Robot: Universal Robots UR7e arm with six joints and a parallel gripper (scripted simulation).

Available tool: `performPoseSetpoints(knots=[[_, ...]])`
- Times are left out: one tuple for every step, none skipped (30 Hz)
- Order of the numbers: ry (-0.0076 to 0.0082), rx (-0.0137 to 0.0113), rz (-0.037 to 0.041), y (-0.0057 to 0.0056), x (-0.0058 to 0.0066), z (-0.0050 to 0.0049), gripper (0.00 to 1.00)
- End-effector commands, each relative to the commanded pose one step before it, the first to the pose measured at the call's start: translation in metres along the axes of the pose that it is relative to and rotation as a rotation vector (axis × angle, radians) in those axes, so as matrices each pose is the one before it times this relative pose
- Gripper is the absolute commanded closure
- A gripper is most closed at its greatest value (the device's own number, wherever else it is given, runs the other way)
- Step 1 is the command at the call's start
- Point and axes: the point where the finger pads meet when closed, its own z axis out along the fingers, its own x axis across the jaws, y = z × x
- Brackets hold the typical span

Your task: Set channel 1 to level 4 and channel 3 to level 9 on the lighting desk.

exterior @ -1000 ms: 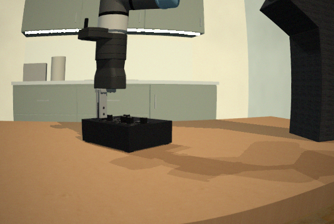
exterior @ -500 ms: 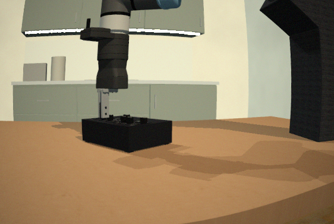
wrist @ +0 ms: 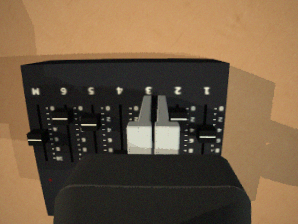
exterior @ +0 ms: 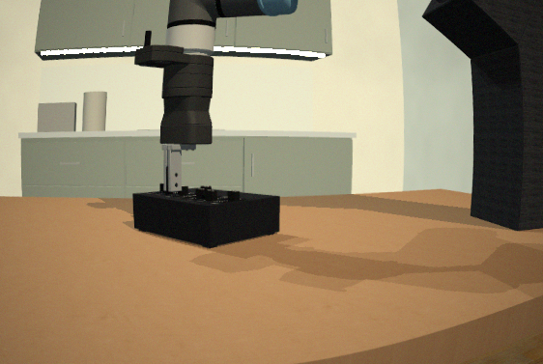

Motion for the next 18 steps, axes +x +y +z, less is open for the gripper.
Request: performPoseSetpoints(knots=[[-0.00292,-0.00200,0.00175,0.00509,-0.00209,-0.000041,1.00],[0.00000,0.00000,0.00000,0.00061,0.00000,0.000002,1.00],[0.00000,0.00000,0.00000,0.00061,0.00000,0.000001,1.00],[0.00000,0.00000,0.00000,0.00060,0.00000,0.000000,1.00],[0.00000,0.00000,0.00000,0.00060,0.00000,-0.000002,1.00],[0.00000,0.00000,0.00000,0.00059,0.00000,-0.000003,1.00],[0.00000,0.00000,0.00000,0.00058,0.00000,-0.000004,1.00],[0.00000,0.00000,0.00000,0.00058,0.00000,0.000003,1.00],[0.00000,0.00000,0.00000,0.00057,0.00000,0.000003,1.00],[0.00000,0.00000,0.00000,0.00000,0.00000,0.000000,1.00],[0.00000,0.00000,0.00000,0.00000,0.00000,0.000000,1.00],[0.00000,0.00000,0.00000,0.00056,0.00000,0.000002,1.00],[0.00000,0.00000,0.00000,0.00056,0.00000,0.000001,1.00],[0.00000,0.00000,0.00000,0.00055,0.00000,0.000000,1.00],[0.00000,0.00000,0.00000,0.00054,0.00000,-0.000001,1.00],[0.00000,0.00000,0.00000,0.00053,0.00000,-0.000002,1.00],[0.00000,0.00000,0.00000,0.00051,0.00000,-0.000003,1.00],[0.00000,0.00000,0.00000,0.00050,0.00000,-0.000001,1.00]])
